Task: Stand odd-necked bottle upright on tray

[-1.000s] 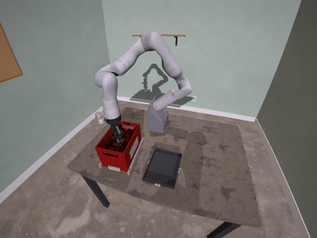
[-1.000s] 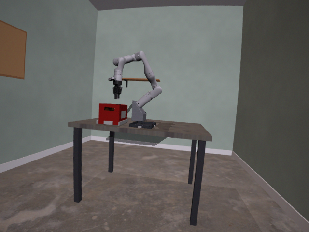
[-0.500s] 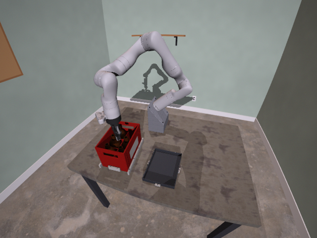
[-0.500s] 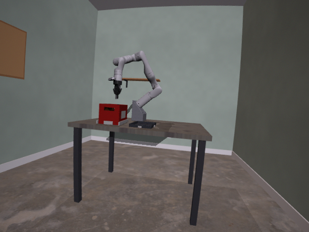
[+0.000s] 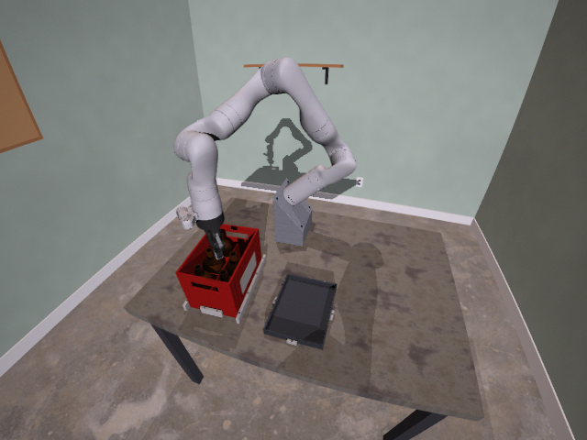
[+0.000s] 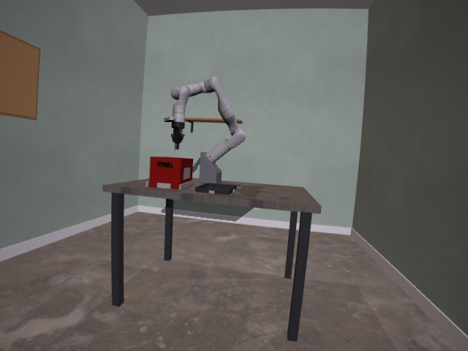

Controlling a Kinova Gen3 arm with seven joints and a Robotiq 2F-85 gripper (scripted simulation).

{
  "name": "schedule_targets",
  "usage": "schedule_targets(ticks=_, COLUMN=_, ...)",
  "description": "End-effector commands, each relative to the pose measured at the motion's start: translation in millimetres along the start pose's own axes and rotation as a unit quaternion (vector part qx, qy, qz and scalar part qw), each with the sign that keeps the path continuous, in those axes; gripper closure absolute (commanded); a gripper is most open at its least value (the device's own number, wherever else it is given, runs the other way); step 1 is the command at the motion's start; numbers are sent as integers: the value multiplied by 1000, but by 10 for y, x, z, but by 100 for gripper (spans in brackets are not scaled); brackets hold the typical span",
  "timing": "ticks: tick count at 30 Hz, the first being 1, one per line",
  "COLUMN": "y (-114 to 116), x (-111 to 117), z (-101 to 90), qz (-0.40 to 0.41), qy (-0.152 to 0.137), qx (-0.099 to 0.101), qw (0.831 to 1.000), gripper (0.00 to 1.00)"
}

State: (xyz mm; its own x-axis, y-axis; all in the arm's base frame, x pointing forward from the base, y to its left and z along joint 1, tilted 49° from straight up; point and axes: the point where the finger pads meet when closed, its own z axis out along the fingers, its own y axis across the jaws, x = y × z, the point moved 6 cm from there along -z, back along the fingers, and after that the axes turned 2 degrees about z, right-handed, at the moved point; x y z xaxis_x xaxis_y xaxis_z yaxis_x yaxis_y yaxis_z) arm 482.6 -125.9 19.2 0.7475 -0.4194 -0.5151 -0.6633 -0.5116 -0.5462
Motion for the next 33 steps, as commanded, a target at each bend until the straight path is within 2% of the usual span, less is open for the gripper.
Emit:
schedule_targets(ticks=1, y=200, x=-11, z=-33, qz=3, qy=2, qx=-1, qw=1000, gripper=100)
schedule_targets(ticks=4, y=619, x=-70, z=-58, qz=4, qy=4, qx=-3, qw=1000, gripper=100)
schedule_targets(ticks=6, y=619, x=-70, z=-58, qz=4, qy=4, qx=-3, qw=1000, gripper=100)
schedule_targets(ticks=8, y=976, x=-151, z=-65, qz=5, qy=4, qx=-4, qw=1000, gripper=100)
schedule_targets(ticks=16, y=1822, x=-476, z=-17, qz=3, qy=1, qx=0, qw=1000, gripper=100)
schedule_targets(ticks=18, y=1892, x=-513, z=-7, qz=2, qy=1, qx=1, qw=1000, gripper=100)
schedule_targets(ticks=23, y=1895, x=-514, z=-7, qz=2, qy=1, qx=1, qw=1000, gripper=100)
schedule_targets(ticks=24, y=1895, x=-514, z=-7, qz=2, qy=1, qx=1, qw=1000, gripper=36)
schedule_targets(ticks=33, y=1895, x=-514, z=-7, qz=2, qy=1, qx=1, qw=1000, gripper=36)
